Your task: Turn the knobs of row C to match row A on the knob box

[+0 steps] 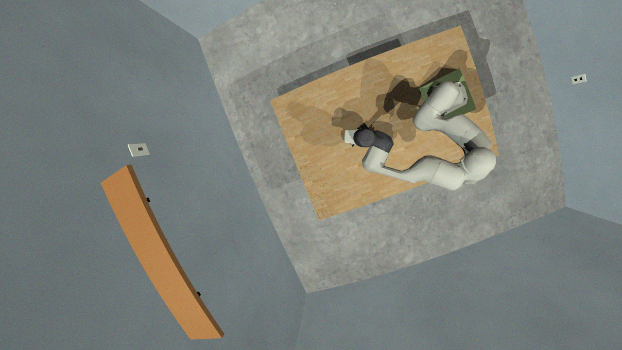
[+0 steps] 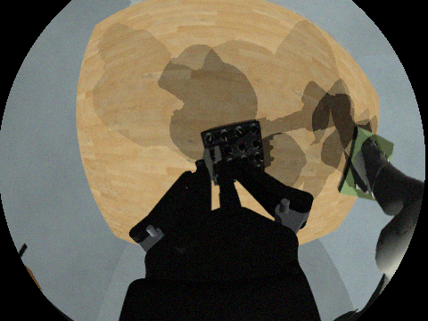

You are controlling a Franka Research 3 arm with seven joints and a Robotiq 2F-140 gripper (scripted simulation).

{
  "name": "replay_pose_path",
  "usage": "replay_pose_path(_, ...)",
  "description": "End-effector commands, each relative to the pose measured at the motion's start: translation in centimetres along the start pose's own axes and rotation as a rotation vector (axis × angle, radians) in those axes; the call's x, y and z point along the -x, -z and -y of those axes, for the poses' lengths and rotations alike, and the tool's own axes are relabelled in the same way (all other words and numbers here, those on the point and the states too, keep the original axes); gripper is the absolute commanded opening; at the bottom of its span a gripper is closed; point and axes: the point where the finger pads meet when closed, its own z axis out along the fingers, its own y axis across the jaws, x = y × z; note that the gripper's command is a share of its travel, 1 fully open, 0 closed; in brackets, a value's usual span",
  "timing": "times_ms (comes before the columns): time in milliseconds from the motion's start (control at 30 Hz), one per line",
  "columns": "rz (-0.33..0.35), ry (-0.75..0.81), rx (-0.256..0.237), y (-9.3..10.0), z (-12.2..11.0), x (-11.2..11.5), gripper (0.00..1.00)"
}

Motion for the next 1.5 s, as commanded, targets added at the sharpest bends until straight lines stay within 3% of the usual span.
replay_pose_path(0,-0.001,0.012,-0.001,0.0,0.0,-0.1,0.05)
replay_pose_path(33,-0.001,0.012,-0.001,0.0,0.0,-0.1,0.12)
replay_pose_path(867,-0.001,0.012,-0.001,0.1,0.0,-0.1,0.12)
replay_pose_path(1467,-0.001,0.012,-0.001,3.6,0.0,-0.1,0.12)
